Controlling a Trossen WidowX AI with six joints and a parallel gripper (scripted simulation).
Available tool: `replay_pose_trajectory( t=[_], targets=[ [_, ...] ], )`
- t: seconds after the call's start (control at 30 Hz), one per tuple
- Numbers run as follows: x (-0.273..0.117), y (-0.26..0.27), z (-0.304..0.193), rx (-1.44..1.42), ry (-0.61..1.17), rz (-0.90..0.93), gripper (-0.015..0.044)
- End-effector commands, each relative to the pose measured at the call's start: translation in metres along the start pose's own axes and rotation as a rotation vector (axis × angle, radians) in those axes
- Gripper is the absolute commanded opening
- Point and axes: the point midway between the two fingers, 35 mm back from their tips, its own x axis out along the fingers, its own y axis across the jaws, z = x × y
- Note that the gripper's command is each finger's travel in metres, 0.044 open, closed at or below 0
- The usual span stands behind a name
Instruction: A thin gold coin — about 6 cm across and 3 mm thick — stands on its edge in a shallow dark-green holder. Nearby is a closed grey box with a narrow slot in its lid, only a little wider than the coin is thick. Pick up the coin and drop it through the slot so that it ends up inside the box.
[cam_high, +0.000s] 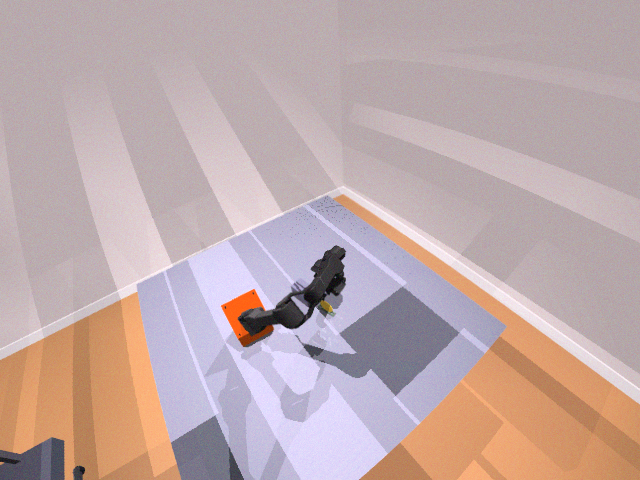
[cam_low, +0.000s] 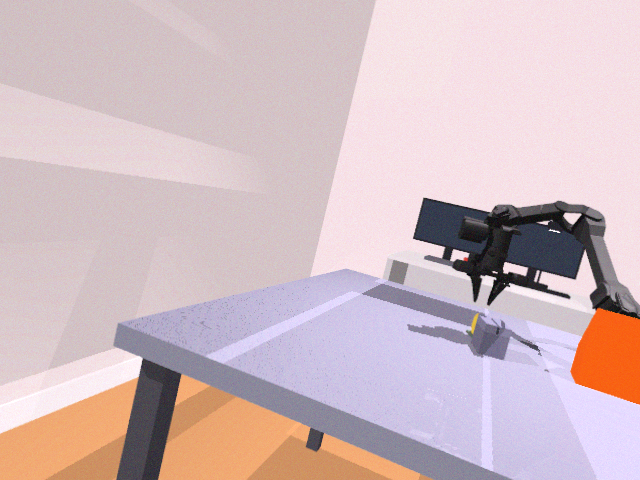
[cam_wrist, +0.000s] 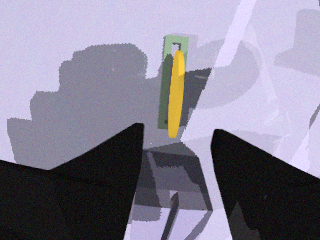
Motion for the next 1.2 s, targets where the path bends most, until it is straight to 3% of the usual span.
replay_pose_trajectory(
  t=[0.0,1.17],
  targets=[
    [0.013,-0.002,0.001,-0.003,-0.003,-0.003,0.0161],
    [0.066,-0.001,0.002,-0.003,-0.004,-0.003,0.0161]
  ],
)
